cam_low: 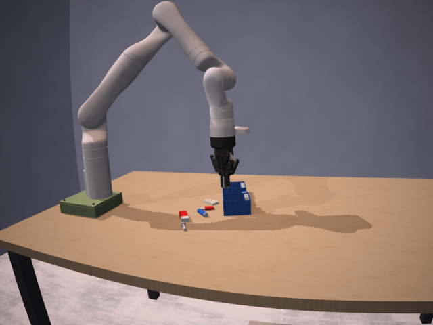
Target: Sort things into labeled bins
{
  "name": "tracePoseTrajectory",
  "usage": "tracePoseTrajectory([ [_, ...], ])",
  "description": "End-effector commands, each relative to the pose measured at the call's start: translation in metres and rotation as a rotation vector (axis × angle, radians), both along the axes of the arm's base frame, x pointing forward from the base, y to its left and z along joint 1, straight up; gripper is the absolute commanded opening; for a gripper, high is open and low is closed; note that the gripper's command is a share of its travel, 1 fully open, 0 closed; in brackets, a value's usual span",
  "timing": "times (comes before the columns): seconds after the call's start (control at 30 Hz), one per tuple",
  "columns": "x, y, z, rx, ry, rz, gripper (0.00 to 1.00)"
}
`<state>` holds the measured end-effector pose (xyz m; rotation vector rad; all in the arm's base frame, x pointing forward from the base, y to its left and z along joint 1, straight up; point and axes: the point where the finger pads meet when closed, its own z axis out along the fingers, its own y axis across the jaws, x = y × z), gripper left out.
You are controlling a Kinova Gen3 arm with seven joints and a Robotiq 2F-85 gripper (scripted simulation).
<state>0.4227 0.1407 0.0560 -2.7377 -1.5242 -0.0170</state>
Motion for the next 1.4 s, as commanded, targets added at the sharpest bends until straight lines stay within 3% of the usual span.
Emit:
tracePoseTrajectory([
  [0.0, -0.0023, 0.0041, -0.0016, -0.011, 0.004, -0.093, 0.09],
  [0.37, -0.0023, 0.0041, -0.0016, -0.009, 0.007, -0.504, 0.09],
  [1.37, -0.0023, 0.0041, -0.0015, -0.009, 0.007, -0.504, 0.09],
])
